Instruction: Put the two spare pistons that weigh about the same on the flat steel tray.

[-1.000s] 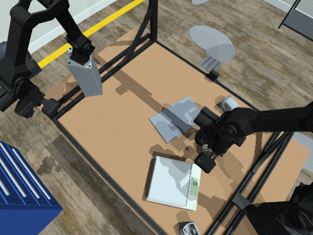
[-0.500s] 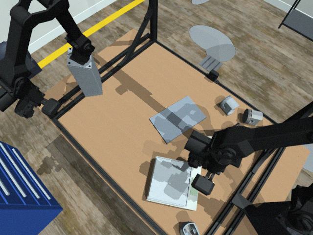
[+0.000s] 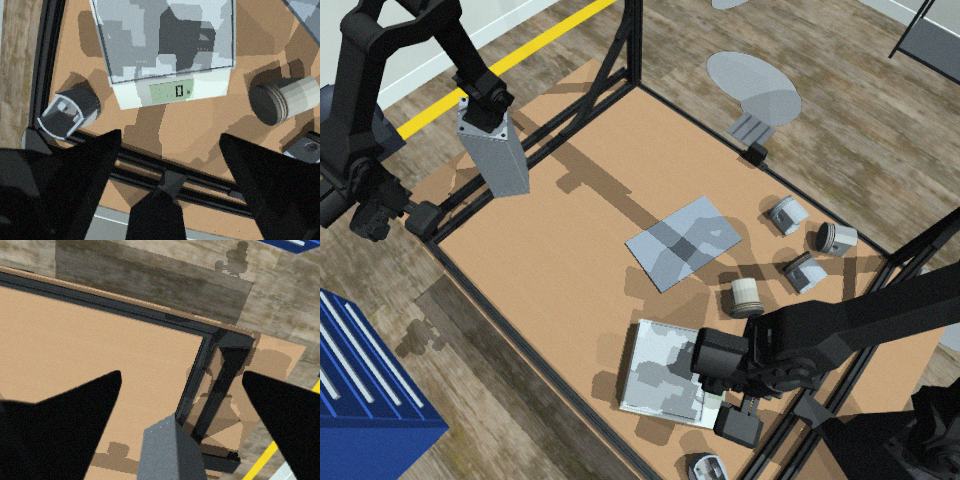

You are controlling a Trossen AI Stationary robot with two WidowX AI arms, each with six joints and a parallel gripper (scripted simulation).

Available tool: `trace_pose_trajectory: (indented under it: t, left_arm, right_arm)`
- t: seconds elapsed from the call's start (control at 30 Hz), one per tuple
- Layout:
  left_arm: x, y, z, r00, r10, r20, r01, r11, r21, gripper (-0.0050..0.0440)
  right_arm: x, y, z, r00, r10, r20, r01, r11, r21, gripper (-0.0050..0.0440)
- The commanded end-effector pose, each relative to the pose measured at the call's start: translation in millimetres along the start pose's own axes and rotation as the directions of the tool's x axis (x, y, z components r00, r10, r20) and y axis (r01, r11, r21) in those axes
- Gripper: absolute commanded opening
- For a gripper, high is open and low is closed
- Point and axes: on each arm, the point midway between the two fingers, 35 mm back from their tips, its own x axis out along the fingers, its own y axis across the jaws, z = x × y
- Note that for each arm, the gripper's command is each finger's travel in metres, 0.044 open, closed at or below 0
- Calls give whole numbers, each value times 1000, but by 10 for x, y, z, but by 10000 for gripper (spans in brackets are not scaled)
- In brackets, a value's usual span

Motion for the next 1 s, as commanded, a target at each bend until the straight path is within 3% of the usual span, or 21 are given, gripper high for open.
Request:
trace_pose_trajectory:
  t: [0.0, 0.53, 0.97]
  left_arm:
    - [-7, 168, -54, 1000, -4, -5, 3, 998, -57, 378]
    - [-8, 867, -84, 1000, -4, -5, 1, 909, -418, 378]
    - [-8, 1398, -107, 1000, -3, -5, 1, 904, -427, 378]
  right_arm:
    - [1, 3, -3, 1000, 2, -1, -2, 1000, -1, 440]
    - [1, 3, -3, 1000, 2, -1, -2, 1000, -1, 440]
    - [1, 3, -3, 1000, 2, -1, -2, 1000, -1, 440]
